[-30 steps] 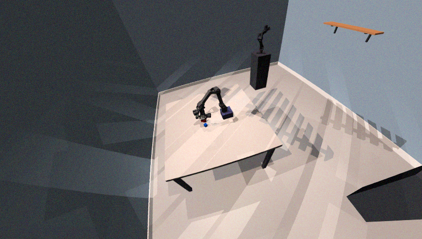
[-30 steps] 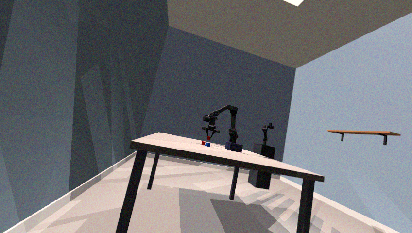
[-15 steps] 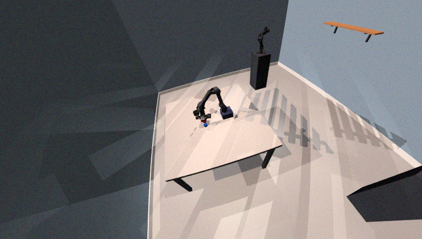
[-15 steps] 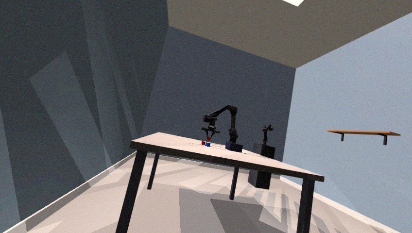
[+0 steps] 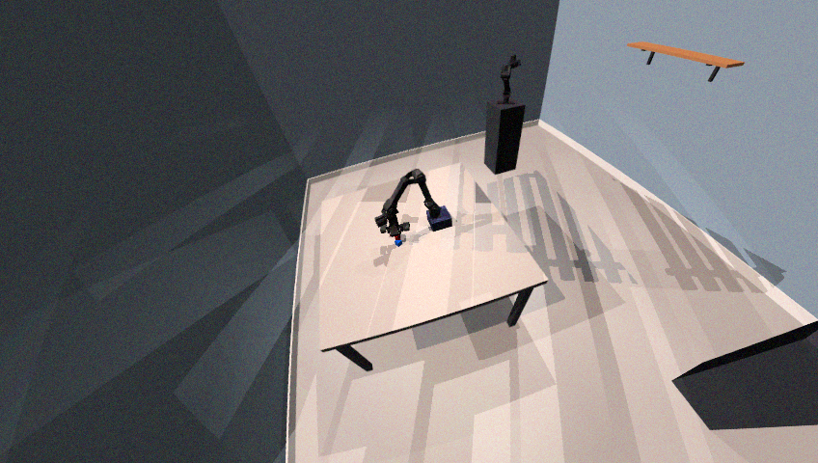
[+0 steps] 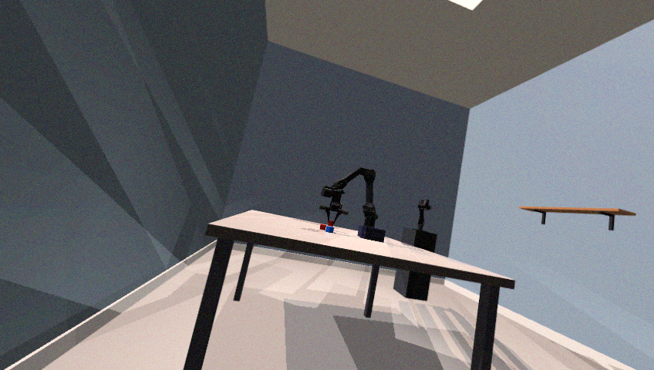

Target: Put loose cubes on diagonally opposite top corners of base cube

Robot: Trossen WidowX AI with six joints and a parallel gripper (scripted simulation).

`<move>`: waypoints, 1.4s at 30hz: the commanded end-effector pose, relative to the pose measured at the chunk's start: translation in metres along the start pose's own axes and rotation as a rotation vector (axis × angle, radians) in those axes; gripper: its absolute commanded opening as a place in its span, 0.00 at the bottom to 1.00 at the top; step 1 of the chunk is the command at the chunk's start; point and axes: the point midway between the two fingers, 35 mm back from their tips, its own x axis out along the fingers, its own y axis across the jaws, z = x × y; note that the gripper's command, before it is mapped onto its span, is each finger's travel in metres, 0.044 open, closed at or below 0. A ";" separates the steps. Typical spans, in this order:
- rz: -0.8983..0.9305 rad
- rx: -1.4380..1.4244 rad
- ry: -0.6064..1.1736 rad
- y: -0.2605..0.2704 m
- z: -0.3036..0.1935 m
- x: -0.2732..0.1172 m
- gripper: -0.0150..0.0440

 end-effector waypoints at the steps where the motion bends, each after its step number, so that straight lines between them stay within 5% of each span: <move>1: 0.001 0.004 0.000 0.000 0.000 0.001 0.43; 17: 0.001 0.004 0.000 0.000 0.000 0.003 0.43; 21: 0.001 0.004 0.000 0.000 0.000 0.003 0.60; 42: 0.001 0.000 0.000 0.000 0.000 -0.017 0.60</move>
